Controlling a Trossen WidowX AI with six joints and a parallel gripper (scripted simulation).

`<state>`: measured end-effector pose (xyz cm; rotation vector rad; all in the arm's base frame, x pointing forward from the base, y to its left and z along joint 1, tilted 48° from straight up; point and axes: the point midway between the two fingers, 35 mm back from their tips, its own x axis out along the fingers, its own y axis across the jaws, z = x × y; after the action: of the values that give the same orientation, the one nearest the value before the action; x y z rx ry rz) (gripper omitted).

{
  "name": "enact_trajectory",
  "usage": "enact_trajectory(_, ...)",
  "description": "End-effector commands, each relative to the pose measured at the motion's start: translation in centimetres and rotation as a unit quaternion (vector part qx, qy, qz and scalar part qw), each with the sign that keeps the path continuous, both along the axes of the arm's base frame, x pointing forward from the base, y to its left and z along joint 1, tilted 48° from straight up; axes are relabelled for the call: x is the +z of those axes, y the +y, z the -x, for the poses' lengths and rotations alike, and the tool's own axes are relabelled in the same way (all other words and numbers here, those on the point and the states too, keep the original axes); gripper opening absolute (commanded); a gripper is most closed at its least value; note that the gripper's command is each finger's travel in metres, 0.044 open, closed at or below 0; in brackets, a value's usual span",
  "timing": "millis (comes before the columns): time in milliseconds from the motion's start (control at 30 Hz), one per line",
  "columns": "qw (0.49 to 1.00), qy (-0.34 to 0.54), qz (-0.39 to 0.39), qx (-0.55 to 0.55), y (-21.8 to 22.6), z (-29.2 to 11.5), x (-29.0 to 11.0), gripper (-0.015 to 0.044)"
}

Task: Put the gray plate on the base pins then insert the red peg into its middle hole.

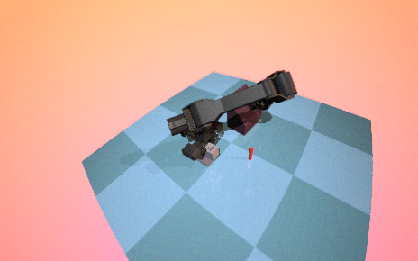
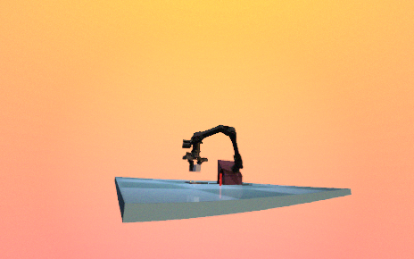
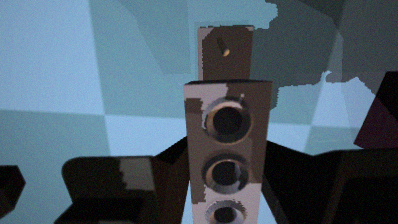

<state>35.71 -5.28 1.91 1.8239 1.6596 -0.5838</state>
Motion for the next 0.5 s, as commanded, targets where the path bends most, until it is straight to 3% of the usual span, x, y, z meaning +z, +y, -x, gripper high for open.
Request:
enact_trajectory(0,1.0,0.006,-0.001,-0.002,-0.4,0.4,-1.4,0.0)
enact_trajectory(467,1.0,0.01,-0.002,-0.006,-1.1,1.1,-5.7,0.0)
